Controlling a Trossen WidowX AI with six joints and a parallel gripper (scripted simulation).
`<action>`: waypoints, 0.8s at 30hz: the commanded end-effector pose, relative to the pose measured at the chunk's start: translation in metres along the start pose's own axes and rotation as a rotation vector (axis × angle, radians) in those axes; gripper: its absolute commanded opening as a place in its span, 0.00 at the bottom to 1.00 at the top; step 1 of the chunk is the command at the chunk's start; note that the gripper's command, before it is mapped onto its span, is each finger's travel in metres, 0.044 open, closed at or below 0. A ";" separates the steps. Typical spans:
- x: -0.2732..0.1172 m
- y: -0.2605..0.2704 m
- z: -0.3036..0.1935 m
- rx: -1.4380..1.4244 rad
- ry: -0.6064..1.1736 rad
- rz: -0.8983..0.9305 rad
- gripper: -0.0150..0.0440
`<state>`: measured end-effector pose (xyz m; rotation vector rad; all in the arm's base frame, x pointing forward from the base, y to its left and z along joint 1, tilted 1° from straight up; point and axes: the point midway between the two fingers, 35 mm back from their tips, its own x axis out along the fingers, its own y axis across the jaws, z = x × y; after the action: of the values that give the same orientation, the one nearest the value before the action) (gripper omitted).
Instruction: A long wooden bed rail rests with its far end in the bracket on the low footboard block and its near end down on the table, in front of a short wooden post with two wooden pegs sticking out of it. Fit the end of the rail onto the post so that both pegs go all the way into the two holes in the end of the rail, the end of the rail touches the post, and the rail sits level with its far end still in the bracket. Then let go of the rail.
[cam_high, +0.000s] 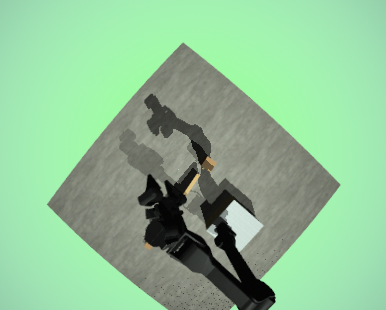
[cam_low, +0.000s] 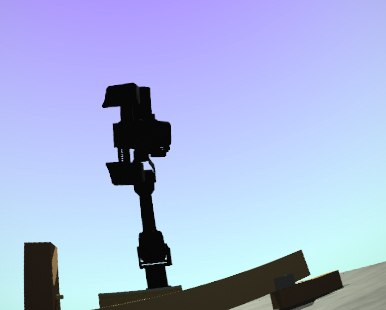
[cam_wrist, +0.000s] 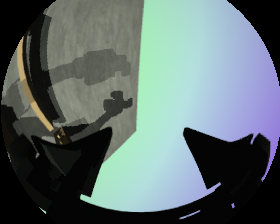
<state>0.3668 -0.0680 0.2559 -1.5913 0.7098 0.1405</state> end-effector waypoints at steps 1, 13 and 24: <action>0.026 0.062 0.005 -0.103 -0.052 0.234 1.00; 0.023 0.238 0.010 -0.228 -0.335 0.958 1.00; 0.024 0.243 0.011 -0.227 -0.340 0.971 1.00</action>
<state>0.2663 -0.0633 0.0399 -1.2633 1.1628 1.1845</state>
